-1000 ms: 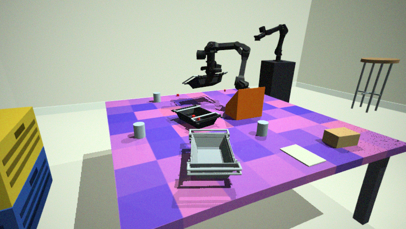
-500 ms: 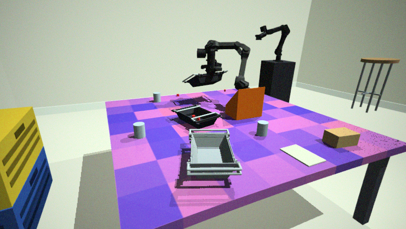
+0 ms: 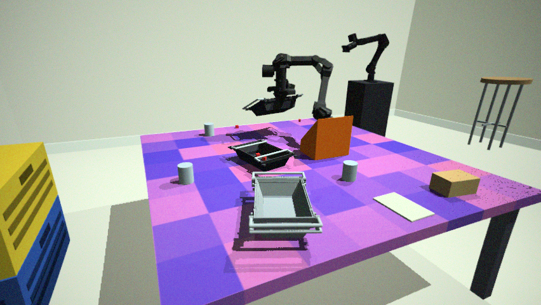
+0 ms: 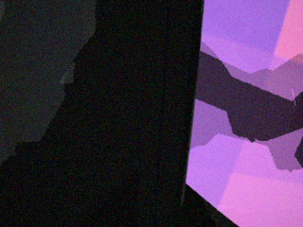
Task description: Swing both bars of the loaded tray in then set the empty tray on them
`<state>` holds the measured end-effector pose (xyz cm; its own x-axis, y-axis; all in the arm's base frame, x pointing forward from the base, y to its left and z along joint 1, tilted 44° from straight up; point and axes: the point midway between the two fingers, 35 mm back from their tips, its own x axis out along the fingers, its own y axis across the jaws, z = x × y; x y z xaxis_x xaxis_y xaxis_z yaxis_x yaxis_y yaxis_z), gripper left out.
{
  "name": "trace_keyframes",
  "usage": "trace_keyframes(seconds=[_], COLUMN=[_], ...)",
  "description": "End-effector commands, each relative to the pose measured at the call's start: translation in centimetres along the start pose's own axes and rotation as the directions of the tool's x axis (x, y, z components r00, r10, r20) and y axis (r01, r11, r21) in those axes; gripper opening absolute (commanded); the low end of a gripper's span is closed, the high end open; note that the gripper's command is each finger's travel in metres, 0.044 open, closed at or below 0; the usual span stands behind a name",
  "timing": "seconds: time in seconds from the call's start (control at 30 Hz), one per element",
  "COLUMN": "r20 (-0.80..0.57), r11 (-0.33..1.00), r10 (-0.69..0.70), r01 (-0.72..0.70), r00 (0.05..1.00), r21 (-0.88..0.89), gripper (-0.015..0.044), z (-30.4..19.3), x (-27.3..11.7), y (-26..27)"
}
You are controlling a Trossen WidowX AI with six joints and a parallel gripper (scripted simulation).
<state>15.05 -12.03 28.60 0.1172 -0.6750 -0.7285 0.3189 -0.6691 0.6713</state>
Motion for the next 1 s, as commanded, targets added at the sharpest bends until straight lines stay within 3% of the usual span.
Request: trace_keyframes(seconds=[0.0,0.97], r20=[-0.012,-0.031], r11=[0.999,0.855], r10=[0.009,-0.047], r01=[-0.009,0.024], r00=[1.000,0.998], r21=[-0.043,-0.518], gripper=[0.0000,0.0000], z=[-1.1,-11.6], x=[-0.2,0.3], y=[0.2,-3.4])
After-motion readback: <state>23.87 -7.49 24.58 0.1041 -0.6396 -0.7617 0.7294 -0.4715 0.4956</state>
